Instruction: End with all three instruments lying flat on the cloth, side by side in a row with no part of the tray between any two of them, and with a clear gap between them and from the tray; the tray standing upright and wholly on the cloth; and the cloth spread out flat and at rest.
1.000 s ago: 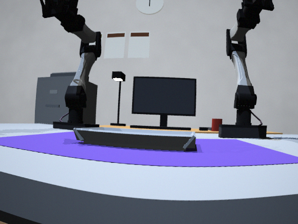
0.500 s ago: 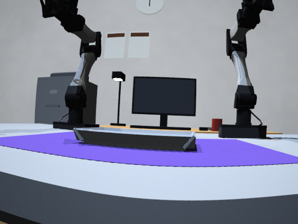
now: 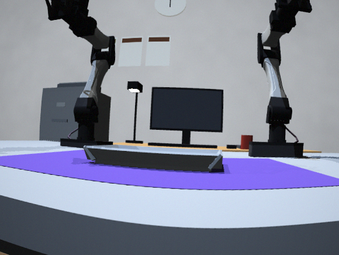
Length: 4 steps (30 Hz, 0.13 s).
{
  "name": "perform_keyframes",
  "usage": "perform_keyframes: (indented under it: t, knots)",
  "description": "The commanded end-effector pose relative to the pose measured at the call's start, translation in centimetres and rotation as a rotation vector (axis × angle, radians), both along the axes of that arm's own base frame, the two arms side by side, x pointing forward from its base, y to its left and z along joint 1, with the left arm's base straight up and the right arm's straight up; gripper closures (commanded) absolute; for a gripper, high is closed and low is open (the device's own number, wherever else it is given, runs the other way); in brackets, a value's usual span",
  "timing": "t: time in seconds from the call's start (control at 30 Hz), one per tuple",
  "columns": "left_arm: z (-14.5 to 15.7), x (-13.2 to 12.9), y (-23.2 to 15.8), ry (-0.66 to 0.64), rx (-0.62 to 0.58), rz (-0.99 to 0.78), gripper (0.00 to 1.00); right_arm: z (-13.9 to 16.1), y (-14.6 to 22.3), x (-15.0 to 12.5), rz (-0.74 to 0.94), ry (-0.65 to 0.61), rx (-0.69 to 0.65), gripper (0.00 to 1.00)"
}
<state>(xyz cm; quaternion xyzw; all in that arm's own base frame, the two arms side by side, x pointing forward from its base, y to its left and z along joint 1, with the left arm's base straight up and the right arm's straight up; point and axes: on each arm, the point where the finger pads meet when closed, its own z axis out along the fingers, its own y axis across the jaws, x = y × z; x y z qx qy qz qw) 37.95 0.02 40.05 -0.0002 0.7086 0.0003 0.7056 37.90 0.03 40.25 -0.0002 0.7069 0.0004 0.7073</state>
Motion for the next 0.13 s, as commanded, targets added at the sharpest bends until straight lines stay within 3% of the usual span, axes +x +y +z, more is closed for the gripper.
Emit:
perform_keyframes:
  t: [0.0, 0.1]
  knots:
    - [0.16, -0.43, -0.52, 0.012, 0.016, -0.024, 0.89, -1.13, -0.13, -0.54, -0.012, 0.043, -0.004, 0.67]
    - [0.16, -0.43, -0.52, 0.012, 0.016, -0.024, 0.89, -1.13, -0.13, -0.54, -0.012, 0.043, -0.004, 0.67]
